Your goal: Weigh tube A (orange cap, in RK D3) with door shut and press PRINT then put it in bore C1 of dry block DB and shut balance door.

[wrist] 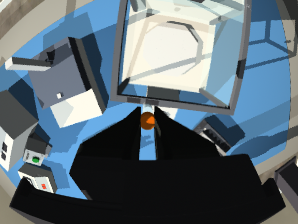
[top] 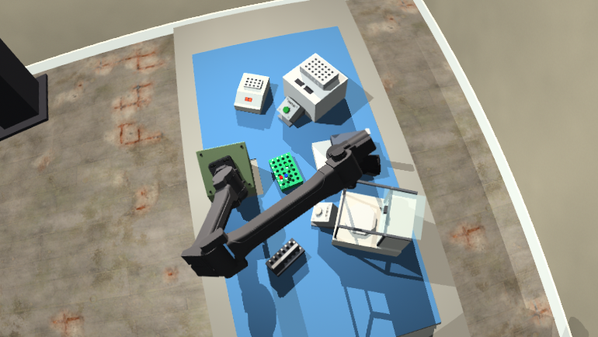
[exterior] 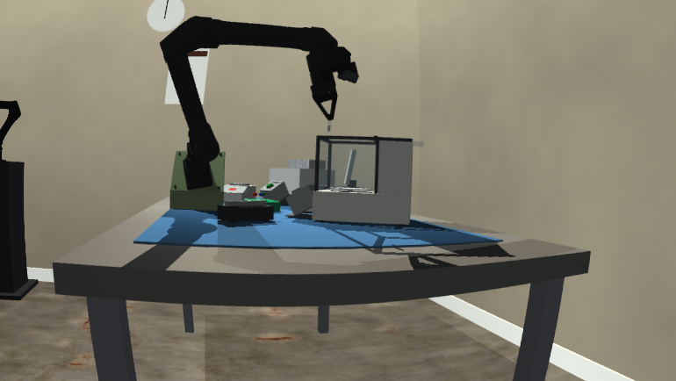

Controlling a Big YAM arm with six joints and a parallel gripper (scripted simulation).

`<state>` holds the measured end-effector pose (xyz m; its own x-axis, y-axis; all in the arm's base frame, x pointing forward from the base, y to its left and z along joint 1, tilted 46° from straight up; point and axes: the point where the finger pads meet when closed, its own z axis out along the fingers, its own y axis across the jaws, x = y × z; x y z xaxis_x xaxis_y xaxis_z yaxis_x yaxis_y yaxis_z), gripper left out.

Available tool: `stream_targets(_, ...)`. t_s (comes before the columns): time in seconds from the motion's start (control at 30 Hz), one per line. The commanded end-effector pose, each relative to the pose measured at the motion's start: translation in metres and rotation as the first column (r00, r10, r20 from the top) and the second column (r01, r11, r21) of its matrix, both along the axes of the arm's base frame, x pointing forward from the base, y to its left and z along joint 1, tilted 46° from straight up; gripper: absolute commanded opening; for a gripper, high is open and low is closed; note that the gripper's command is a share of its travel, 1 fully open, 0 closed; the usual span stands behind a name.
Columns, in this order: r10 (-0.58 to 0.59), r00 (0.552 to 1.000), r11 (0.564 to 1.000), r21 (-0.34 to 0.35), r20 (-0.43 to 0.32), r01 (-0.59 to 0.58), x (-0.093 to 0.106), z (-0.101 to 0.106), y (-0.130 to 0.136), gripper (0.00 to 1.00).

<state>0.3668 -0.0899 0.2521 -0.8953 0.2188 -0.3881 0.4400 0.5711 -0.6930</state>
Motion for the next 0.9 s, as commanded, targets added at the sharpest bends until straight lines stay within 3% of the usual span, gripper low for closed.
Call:
stream_targets(0.0, -0.013, 0.998, 1.000, 0.000, 0.053, 0.013, 0.024, 0.021, -0.009, 0.09)
stream_targets(0.33, -0.088, 0.988, 0.996, -0.011, 0.130, 0.090, 0.055, 0.067, -0.064, 0.09)
stream_targets(0.53, -0.054, 0.992, 0.998, -0.012, 0.115, 0.056, 0.057, 0.066, -0.049, 0.09)
stream_targets(0.57, -0.056, 0.996, 0.998, -0.015, 0.070, 0.057, 0.047, 0.046, -0.049, 0.09)
stream_targets(0.63, -0.080, 0.994, 0.997, -0.015, 0.077, 0.081, 0.045, 0.045, -0.059, 0.09)
stream_targets(0.87, -0.071, 0.994, 0.997, -0.014, 0.089, 0.072, 0.044, 0.043, -0.052, 0.09)
